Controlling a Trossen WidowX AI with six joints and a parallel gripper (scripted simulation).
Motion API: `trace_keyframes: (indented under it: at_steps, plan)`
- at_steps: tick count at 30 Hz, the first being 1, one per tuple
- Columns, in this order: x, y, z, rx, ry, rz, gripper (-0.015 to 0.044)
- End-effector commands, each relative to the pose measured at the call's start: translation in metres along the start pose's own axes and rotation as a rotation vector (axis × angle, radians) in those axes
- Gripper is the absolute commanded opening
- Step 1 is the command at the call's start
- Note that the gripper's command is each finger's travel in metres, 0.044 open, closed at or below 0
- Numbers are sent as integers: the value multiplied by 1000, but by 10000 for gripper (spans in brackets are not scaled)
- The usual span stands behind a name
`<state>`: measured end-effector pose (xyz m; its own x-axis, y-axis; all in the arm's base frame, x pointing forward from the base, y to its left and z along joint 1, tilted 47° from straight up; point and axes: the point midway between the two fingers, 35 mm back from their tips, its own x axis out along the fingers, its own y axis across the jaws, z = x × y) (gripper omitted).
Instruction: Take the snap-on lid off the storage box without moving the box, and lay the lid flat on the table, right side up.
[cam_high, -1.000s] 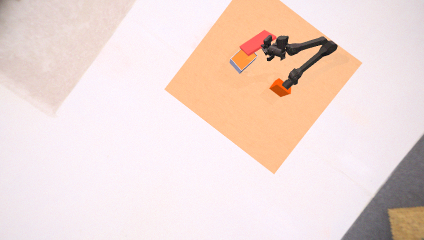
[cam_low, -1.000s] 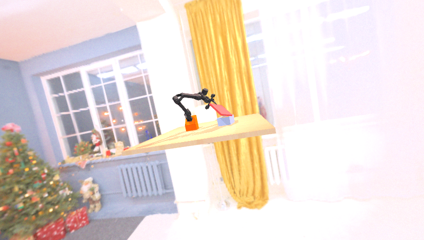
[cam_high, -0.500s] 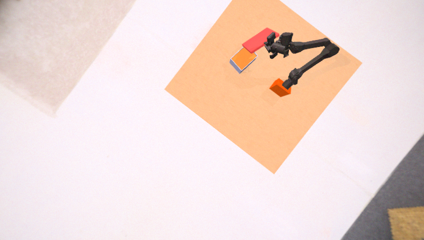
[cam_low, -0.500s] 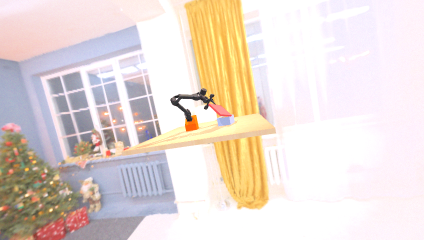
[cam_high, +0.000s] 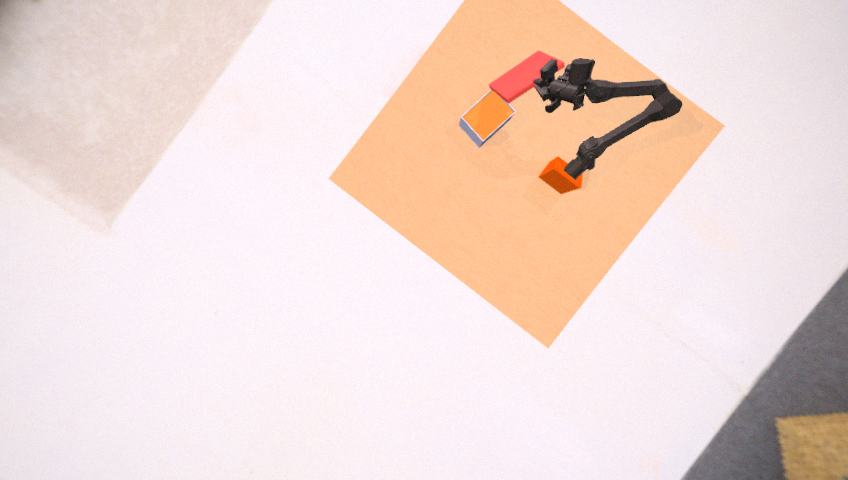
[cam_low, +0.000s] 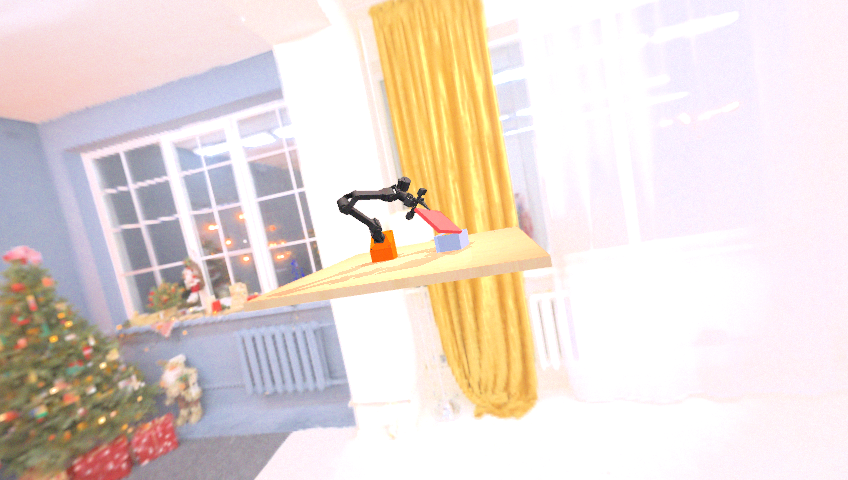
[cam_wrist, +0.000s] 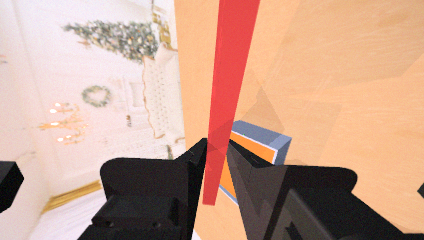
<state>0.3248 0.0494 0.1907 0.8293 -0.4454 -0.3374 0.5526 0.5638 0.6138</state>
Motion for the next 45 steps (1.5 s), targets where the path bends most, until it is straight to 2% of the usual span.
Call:
trace_keyframes:
  at_steps: [1, 45]
  plan:
    - [-2, 2, 12, 3, -1, 7, 0]
    - [-5, 0, 100, 1, -3, 8, 0]
